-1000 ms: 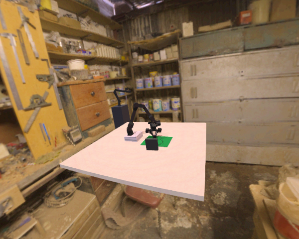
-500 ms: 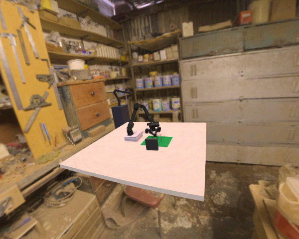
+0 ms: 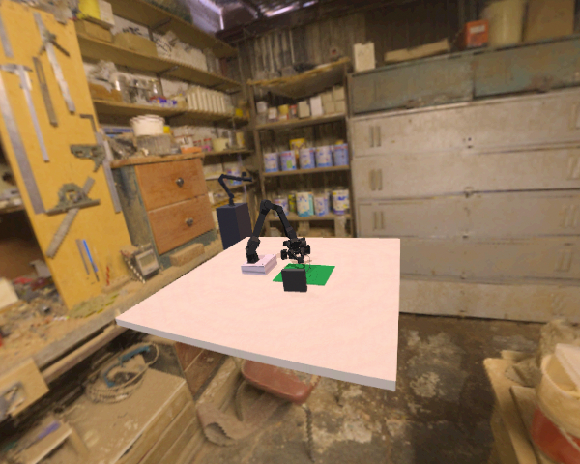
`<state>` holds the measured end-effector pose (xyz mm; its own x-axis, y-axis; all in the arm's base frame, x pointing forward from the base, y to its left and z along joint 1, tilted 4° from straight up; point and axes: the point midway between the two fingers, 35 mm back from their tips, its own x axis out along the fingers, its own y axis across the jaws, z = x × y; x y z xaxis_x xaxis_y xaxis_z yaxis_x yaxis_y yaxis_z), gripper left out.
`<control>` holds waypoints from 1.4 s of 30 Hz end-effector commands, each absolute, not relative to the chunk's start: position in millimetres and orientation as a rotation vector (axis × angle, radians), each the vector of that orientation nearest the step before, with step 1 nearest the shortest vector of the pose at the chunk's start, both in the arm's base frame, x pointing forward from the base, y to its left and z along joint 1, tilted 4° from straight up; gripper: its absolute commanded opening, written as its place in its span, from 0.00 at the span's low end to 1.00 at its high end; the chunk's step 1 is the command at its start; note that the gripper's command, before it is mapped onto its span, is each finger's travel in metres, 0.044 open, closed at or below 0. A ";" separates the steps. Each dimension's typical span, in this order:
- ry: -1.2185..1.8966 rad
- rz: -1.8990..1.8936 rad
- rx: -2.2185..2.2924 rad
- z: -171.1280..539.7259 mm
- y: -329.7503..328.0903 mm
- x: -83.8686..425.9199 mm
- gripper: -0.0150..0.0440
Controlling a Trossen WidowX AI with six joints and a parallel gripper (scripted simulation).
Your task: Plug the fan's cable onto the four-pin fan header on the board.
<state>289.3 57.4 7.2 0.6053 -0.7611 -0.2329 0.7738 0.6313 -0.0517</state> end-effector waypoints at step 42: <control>0.247 -0.892 0.051 -1.9 57.0 290.7 0.25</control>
